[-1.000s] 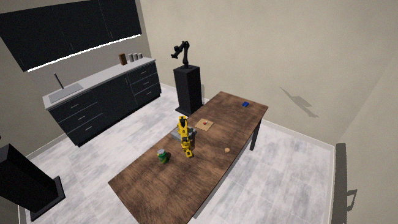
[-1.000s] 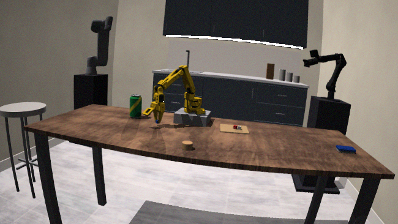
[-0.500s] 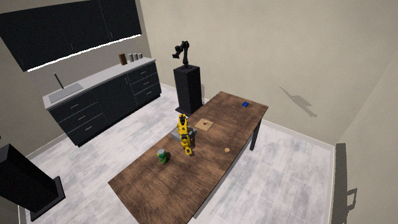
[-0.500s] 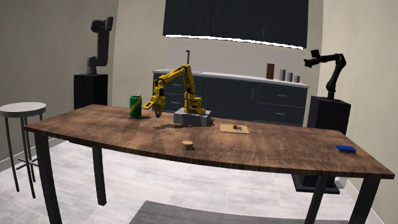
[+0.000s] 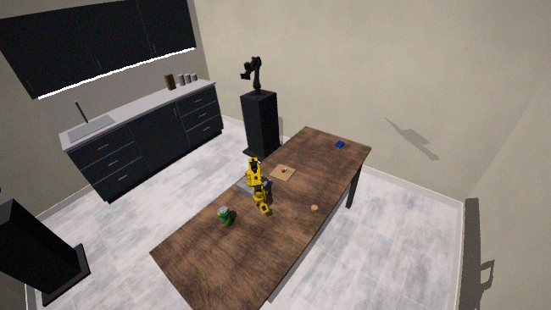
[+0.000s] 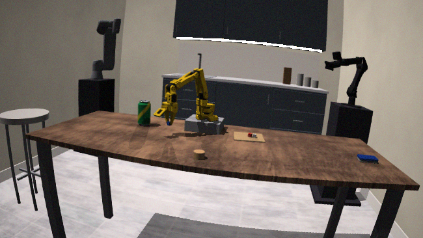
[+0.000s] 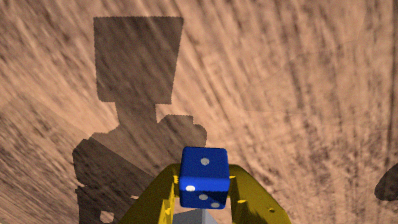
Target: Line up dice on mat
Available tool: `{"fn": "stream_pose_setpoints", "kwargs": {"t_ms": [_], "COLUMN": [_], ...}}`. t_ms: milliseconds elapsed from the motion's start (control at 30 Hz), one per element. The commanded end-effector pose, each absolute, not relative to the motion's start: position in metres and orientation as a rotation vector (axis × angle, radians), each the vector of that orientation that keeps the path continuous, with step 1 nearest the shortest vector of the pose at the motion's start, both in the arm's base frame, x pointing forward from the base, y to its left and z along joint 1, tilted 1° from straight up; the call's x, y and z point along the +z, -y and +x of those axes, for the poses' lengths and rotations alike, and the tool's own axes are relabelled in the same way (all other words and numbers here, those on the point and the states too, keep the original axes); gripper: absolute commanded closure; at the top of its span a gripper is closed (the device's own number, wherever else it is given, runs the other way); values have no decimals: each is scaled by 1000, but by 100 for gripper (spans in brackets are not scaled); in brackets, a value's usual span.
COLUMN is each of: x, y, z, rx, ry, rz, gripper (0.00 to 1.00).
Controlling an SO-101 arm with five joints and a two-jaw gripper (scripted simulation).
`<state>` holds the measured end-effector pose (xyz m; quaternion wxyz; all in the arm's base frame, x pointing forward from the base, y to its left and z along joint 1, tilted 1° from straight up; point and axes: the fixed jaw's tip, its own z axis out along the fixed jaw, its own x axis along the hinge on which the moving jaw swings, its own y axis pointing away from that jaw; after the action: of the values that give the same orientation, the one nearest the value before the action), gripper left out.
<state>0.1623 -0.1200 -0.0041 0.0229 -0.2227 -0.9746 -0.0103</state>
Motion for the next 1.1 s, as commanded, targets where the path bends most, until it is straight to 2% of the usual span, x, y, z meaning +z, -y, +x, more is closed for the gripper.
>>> {"fn": "stream_pose_setpoints", "kwargs": {"t_ms": [0,433,867,1067], "x": [-2,-5,-5,-5], "y": [106,61,53,34], "z": [173,192,194,198], "rx": [-20,-14,-13,-10], "ry": [3063,3107,3110,3113], "rz": [-549,-175,-113,38], "gripper": [100,100,100,100]}}
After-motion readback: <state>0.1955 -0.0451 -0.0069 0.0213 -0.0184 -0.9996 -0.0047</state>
